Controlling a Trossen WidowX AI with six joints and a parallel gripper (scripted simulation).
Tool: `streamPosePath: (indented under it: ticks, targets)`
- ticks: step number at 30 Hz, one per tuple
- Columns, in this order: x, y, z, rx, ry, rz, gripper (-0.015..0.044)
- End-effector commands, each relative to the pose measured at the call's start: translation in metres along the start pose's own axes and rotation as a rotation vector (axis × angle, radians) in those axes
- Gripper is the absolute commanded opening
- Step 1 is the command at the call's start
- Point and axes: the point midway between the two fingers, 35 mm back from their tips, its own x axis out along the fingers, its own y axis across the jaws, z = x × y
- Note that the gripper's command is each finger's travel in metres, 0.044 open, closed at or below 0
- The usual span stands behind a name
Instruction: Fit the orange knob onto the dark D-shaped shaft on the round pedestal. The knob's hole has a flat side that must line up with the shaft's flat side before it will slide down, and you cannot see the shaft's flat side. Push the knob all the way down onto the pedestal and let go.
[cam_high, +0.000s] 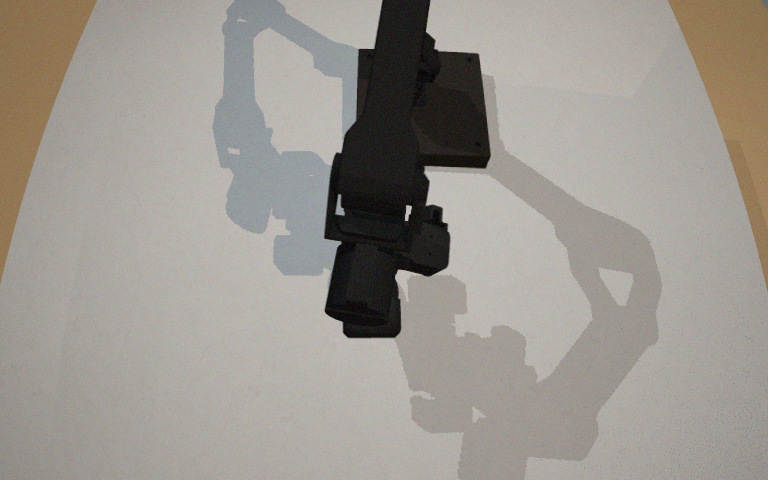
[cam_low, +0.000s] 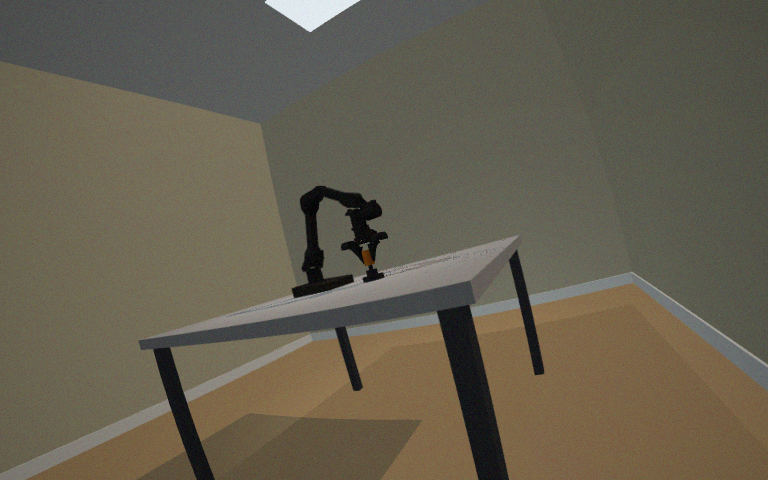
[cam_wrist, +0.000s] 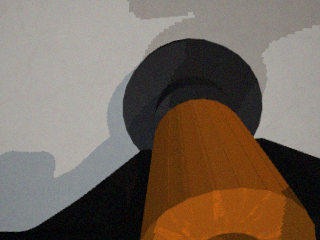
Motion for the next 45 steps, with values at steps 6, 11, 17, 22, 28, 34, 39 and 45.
streamPosePath:
  ticks: [6, 11, 17, 22, 28, 34, 39, 45]
  targets:
    - [-0.002, -0.0008, 0.0001, 0.82, -0.002, -0.004, 0.0]
    - [-0.0038, -0.0017, 0.0003, 1.127, -0.003, -0.004, 0.0]
    - [-0.0052, -0.0023, 0.0006, 1.527, -0.004, -0.004, 0.0]
    - [-0.0056, -0.0019, 0.0012, 1.693, -0.004, -0.003, 0.0]
    - [-0.0046, -0.001, 0.0011, 1.693, -0.004, -0.003, 0.0]
    - [-0.0013, 0.0002, 0.0008, 1.693, -0.004, -0.003, 0.0]
    - [-0.0004, 0.0, 0.0007, 1.693, -0.004, -0.003, 0.0]
    - [0.0011, -0.0006, 0.0007, 1.693, -0.004, -0.003, 0.0]
